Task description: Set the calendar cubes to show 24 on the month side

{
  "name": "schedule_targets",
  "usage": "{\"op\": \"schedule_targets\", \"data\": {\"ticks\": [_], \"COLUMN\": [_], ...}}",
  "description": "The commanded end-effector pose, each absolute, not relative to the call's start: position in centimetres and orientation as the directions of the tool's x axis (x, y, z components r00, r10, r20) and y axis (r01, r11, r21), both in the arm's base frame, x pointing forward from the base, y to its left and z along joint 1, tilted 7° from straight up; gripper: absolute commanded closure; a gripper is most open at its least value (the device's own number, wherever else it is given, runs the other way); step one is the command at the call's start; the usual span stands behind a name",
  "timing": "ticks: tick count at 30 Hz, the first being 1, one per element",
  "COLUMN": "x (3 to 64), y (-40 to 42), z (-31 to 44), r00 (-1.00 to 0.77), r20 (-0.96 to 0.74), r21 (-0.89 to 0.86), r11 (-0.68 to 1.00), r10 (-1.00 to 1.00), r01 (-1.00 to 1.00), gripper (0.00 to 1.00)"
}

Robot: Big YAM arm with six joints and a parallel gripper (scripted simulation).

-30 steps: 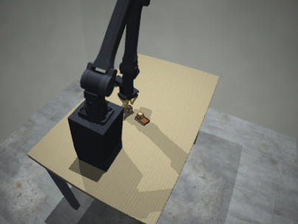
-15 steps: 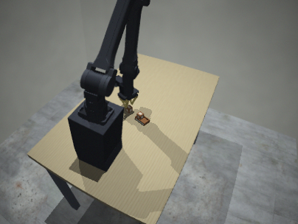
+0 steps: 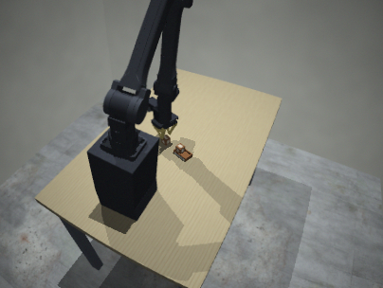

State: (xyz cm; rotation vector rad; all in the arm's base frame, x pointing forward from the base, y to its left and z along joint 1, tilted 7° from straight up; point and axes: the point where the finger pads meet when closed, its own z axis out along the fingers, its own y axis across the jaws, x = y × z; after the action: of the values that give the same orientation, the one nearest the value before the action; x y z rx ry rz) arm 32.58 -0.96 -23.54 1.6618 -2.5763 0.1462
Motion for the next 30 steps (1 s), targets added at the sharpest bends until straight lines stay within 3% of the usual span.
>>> {"op": "schedule_targets", "data": {"ticks": [1, 30], "x": [33.96, 33.94], "y": [-1.11, -1.12], "z": [-23.13, -23.15], "r00": [-0.406, -0.405], "r20": [0.095, 0.100], "r21": [-0.067, -0.057], "r11": [0.402, 0.401], "r10": [-0.909, -0.909], "r01": [-0.913, -0.914], "gripper": [0.56, 0.56]}}
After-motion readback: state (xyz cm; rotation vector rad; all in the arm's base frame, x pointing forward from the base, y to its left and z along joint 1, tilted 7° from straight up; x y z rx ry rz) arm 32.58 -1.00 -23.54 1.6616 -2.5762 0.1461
